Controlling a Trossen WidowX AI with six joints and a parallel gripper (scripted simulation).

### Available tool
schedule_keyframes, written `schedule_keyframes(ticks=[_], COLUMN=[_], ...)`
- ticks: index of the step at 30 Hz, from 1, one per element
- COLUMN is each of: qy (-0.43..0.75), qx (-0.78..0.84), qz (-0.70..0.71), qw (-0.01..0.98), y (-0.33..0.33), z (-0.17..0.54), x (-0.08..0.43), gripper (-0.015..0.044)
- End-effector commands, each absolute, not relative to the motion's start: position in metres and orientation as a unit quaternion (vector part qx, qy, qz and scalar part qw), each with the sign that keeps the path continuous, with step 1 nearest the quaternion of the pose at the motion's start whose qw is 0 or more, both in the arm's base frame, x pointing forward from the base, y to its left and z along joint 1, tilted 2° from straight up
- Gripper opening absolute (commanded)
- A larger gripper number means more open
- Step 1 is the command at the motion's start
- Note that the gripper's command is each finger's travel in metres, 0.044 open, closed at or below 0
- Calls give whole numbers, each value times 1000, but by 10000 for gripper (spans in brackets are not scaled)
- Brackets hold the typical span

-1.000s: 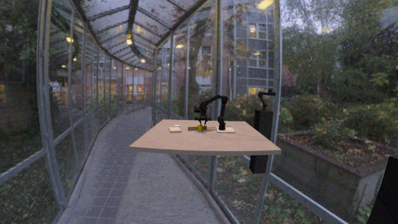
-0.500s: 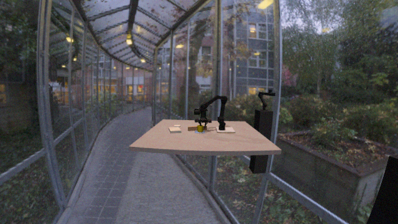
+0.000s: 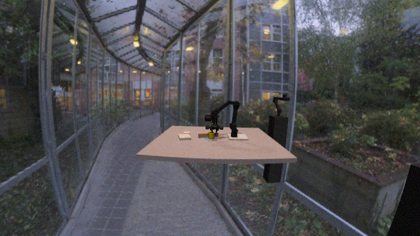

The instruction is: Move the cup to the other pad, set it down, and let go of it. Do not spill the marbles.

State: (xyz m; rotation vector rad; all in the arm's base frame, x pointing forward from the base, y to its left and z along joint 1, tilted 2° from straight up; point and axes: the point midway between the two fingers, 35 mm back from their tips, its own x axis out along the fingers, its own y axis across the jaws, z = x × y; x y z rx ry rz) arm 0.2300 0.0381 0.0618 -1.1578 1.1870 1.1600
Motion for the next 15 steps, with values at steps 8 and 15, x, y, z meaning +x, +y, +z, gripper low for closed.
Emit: schedule_keyframes(ticks=[8,15], qy=[497,497], qx=[-485,-485], qz=[486,486], qw=[530,530], y=[38,38], z=[62,63], x=[230,230], gripper=[40,0])
